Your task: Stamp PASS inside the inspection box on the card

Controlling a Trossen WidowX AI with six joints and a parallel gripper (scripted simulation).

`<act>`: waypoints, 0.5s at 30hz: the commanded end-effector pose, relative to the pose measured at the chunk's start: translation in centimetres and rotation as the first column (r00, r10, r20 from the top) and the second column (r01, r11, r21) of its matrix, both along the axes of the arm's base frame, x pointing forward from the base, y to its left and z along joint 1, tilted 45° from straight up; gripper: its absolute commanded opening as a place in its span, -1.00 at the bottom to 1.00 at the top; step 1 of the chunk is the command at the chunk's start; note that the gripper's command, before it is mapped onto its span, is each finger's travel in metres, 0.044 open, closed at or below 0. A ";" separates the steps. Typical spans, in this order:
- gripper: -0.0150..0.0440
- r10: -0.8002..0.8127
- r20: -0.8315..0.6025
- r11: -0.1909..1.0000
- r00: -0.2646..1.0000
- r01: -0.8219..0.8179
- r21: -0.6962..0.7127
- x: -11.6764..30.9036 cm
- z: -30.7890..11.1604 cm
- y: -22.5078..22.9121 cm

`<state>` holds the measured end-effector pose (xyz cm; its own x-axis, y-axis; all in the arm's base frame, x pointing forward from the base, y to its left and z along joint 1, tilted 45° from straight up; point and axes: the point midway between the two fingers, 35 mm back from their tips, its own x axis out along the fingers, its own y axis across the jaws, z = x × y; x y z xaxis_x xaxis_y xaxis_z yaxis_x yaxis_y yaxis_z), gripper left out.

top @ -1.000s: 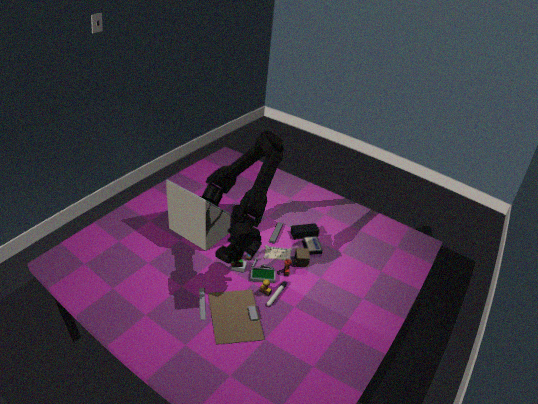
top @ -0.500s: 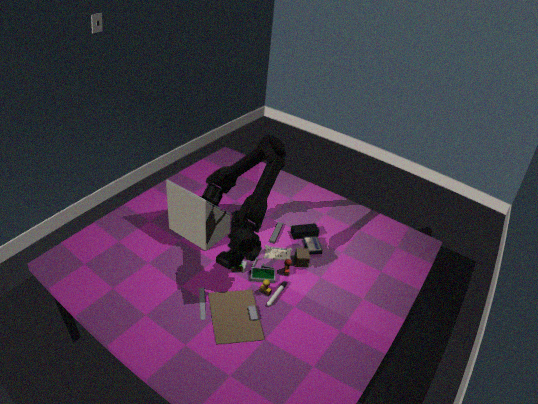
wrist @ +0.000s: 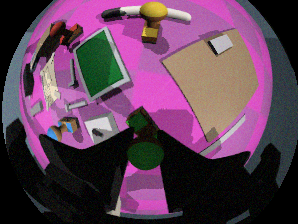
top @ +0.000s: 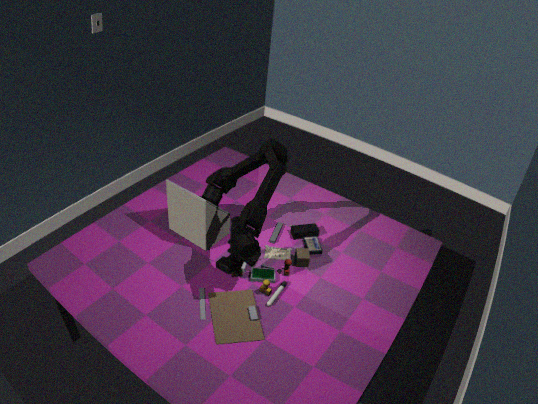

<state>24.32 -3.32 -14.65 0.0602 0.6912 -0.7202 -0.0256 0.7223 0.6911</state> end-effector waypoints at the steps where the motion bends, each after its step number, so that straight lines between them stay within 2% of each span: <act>1: -0.49 -0.003 -0.004 1.000 1.000 0.003 0.005 -0.1 -0.4 0.5; 12: -0.49 -0.002 -0.004 1.000 1.000 0.002 0.008 -0.2 -1.4 1.7; 15: -0.22 0.002 -0.001 1.000 1.000 -0.002 0.004 -0.1 -1.3 1.4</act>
<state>24.21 -1.83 -15.95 0.0579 0.6946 -0.7171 -0.0248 0.7190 0.6945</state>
